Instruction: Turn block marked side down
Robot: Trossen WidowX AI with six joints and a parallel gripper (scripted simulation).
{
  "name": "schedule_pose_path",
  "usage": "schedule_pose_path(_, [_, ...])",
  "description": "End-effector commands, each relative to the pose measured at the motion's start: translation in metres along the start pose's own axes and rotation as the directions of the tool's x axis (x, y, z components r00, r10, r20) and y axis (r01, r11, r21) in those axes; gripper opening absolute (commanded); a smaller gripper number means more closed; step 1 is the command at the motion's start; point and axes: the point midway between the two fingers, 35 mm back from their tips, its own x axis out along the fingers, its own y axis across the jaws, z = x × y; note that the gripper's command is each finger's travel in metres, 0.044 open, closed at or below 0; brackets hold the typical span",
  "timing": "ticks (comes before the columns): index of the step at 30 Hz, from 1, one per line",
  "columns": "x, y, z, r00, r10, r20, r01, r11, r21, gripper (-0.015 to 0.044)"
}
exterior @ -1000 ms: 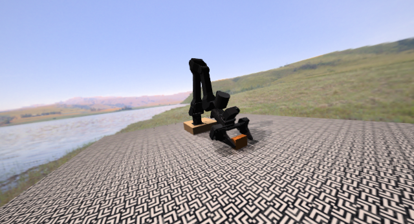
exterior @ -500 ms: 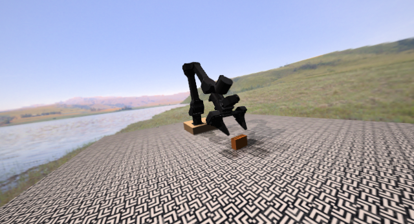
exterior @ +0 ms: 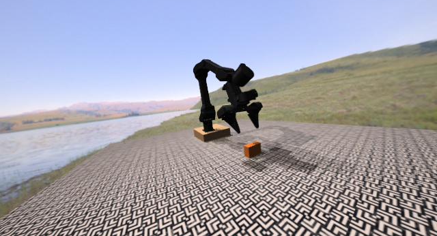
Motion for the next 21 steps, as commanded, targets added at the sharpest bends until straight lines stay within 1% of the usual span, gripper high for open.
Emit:
schedule_pose_path(1, [-0.001,0.001,0.011,0.993,0.005,-0.121,-0.004,1.000,0.004,0.0440])
schedule_pose_path(8, [-0.007,0.000,0.027,0.936,0.007,-0.353,-0.005,1.000,0.007,0.0440])
schedule_pose_path(10, [-0.009,0.000,0.029,0.919,0.007,-0.393,-0.005,1.000,0.008,0.0440])
schedule_pose_path(15, [-0.007,0.001,0.030,0.917,0.007,-0.398,-0.005,1.000,0.008,0.0440])
schedule_pose_path(19, [0.021,-0.001,0.017,0.917,0.007,-0.399,-0.004,1.000,0.008,0.0440])
schedule_pose_path(21, [0.023,-0.001,0.016,0.917,0.007,-0.399,-0.004,1.000,0.008,0.0440])
